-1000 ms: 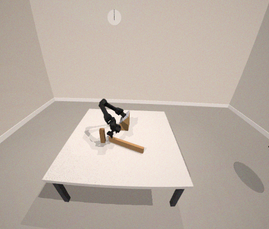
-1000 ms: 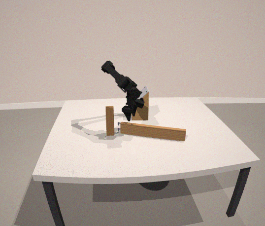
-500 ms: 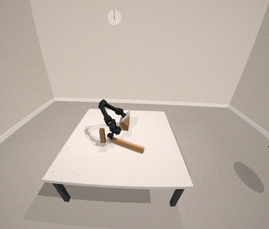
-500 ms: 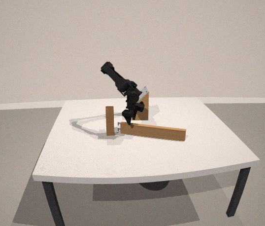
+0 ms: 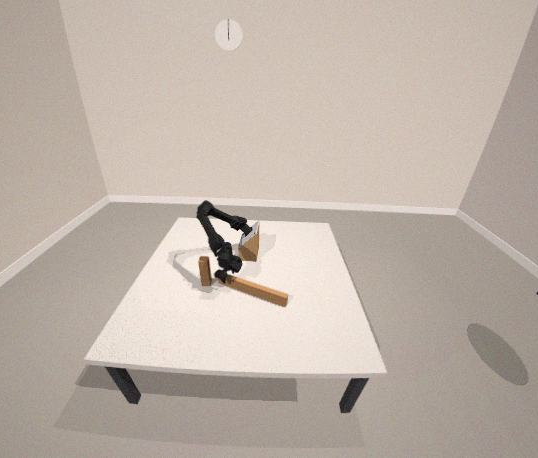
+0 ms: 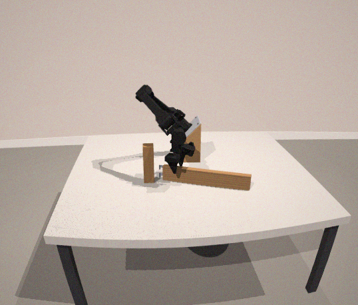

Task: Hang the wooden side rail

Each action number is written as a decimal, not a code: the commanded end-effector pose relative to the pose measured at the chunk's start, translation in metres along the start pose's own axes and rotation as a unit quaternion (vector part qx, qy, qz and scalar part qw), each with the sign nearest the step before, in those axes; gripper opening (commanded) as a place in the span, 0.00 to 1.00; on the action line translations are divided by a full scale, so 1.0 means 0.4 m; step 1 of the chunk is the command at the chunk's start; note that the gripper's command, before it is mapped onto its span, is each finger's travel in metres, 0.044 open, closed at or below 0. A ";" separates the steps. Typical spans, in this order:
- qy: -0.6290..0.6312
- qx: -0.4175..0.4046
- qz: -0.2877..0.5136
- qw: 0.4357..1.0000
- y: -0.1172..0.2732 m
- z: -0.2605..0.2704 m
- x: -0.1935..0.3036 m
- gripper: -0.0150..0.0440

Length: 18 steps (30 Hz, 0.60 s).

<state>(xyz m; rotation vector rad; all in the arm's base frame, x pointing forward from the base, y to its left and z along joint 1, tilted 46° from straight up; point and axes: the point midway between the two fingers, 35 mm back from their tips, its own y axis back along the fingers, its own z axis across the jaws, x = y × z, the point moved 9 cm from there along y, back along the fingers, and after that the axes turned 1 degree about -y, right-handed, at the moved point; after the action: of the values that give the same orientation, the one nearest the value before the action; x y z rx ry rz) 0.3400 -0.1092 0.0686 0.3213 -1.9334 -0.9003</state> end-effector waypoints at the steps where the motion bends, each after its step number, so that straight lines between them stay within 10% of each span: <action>1: 0.005 -0.003 0.005 1.000 -0.024 0.006 0.001 1.00; 18: 0.005 -0.003 0.007 1.000 -0.091 0.010 0.005 1.00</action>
<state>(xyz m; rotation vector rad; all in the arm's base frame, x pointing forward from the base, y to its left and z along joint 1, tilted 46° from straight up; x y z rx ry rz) 0.3345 -0.1294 0.0489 0.3192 -1.9340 -0.8970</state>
